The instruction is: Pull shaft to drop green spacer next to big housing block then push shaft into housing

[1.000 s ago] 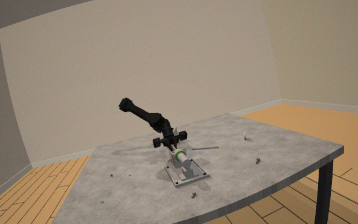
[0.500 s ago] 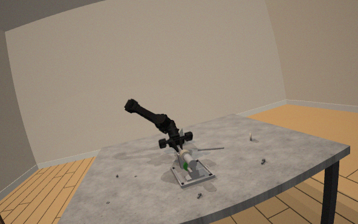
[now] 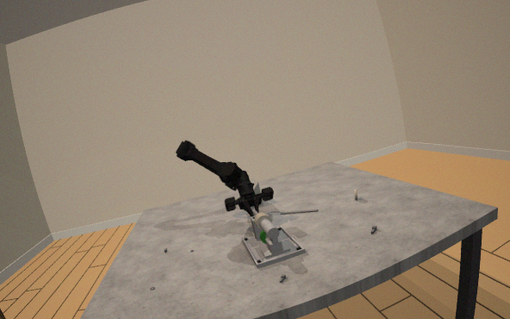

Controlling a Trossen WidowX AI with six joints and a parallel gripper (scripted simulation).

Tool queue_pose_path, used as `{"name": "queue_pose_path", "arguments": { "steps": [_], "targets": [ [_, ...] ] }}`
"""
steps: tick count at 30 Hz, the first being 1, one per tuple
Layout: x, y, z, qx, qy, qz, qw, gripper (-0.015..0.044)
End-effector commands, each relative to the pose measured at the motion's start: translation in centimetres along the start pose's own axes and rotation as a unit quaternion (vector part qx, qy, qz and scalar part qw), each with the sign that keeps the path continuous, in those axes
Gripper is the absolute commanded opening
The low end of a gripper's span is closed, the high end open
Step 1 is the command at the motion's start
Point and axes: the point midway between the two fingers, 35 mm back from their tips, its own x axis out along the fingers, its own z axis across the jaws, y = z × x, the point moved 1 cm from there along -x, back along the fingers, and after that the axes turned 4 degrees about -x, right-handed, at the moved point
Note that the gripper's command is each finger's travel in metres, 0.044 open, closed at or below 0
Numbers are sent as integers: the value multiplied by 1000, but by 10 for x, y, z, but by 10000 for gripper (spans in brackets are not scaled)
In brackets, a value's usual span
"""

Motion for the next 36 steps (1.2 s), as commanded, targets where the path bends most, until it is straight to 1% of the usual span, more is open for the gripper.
{"name": "queue_pose_path", "arguments": {
  "steps": [1, 36],
  "targets": [
    [0, 0, 0, 0, 0, 0, 1000, 0],
    [6, 6, 1, 2, 0, 0, 1000, 0]
  ]
}}
